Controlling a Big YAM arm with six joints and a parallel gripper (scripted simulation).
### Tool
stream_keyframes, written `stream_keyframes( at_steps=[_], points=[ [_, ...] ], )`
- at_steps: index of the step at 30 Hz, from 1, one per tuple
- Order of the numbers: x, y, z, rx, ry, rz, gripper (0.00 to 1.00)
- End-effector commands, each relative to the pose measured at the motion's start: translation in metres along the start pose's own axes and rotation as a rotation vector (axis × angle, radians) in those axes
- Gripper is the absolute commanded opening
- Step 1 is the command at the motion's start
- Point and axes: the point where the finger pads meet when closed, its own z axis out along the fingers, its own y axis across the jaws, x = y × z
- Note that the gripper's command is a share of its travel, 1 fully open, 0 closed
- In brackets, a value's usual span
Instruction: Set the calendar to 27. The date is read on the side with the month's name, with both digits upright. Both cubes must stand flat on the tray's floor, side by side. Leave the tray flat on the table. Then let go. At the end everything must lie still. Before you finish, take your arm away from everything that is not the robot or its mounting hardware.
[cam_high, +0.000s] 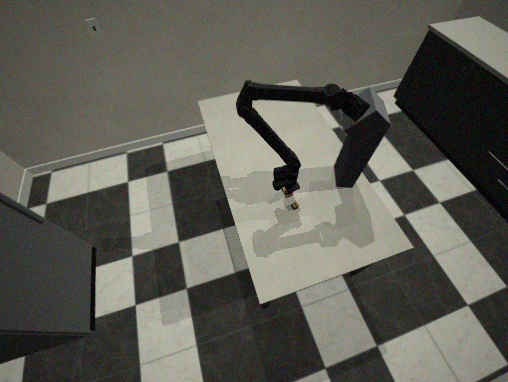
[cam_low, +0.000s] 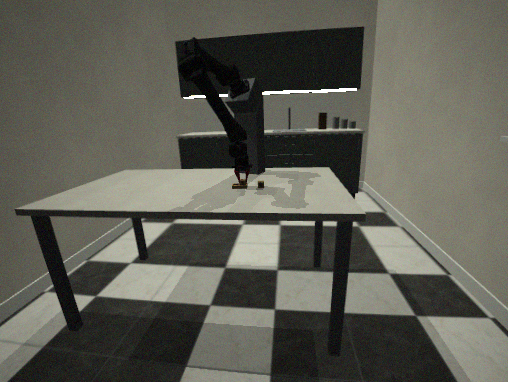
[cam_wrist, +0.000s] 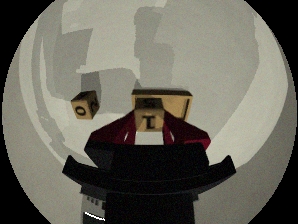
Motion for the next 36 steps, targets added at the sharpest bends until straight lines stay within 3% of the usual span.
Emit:
stream_keyframes(
  at_steps=[1,13,28,36],
  points=[
    [0.0115,-0.0003,0.0027,-0.004,0.019,-0.011,0.27],
    [0.0115,-0.0003,0.0027,-0.004,0.019,-0.011,0.27],
    [0.0115,-0.0003,0.0027,-0.004,0.019,-0.011,0.46],
    [0.0115,-0.0003,0.0027,-0.004,0.019,-0.011,0.46]
  ],
)
